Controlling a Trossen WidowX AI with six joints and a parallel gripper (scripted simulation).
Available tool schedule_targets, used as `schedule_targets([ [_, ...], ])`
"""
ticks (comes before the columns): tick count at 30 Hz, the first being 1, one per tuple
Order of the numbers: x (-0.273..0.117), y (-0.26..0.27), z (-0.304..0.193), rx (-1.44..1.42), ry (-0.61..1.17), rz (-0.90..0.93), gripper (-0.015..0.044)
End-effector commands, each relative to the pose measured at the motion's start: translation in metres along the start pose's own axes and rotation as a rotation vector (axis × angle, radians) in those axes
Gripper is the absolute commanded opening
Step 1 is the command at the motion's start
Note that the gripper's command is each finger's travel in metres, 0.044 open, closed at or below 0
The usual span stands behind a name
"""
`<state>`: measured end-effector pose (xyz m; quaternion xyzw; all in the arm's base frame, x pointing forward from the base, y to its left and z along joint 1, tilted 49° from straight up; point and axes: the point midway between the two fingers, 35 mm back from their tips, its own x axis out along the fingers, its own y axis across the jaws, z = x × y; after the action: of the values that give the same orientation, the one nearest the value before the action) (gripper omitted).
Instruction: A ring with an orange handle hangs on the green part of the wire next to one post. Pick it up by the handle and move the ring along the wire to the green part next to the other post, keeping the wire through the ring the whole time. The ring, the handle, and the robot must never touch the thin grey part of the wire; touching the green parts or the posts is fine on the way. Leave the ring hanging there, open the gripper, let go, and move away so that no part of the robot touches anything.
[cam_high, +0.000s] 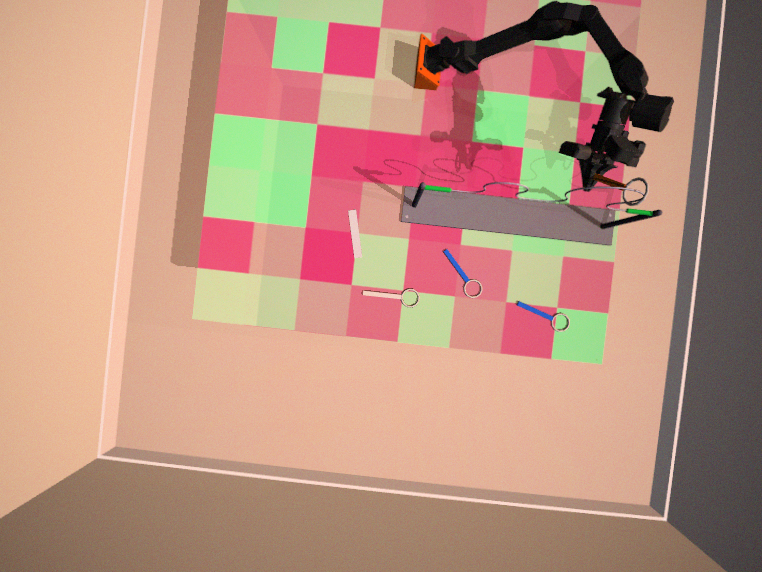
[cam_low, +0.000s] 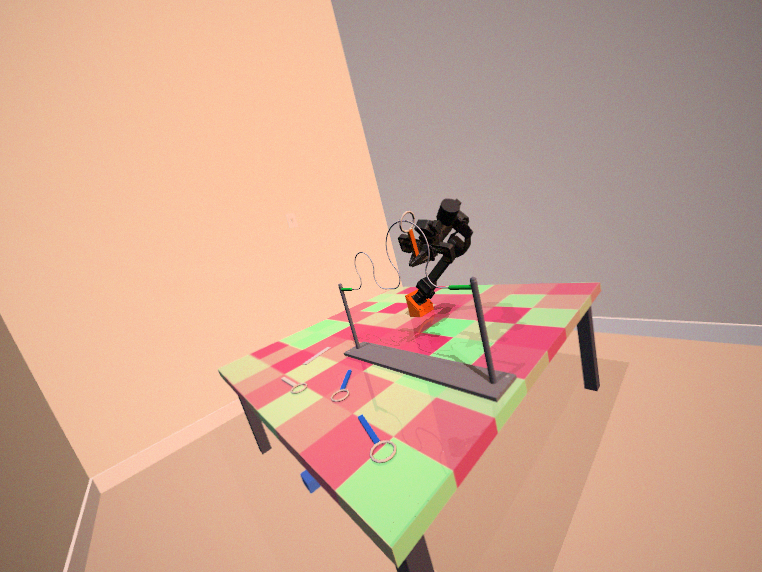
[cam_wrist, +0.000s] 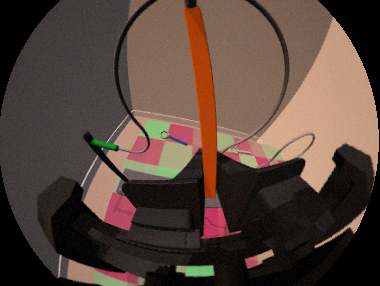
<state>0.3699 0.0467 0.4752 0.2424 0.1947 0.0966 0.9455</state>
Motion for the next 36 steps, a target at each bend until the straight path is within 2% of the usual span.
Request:
schedule_targets([
  [1,-0.002,0.001,0.0,0.044,-0.007,0.022,-0.015],
  [36,-0.001,0.018,0.004,0.439,-0.053,0.227,-0.015],
])
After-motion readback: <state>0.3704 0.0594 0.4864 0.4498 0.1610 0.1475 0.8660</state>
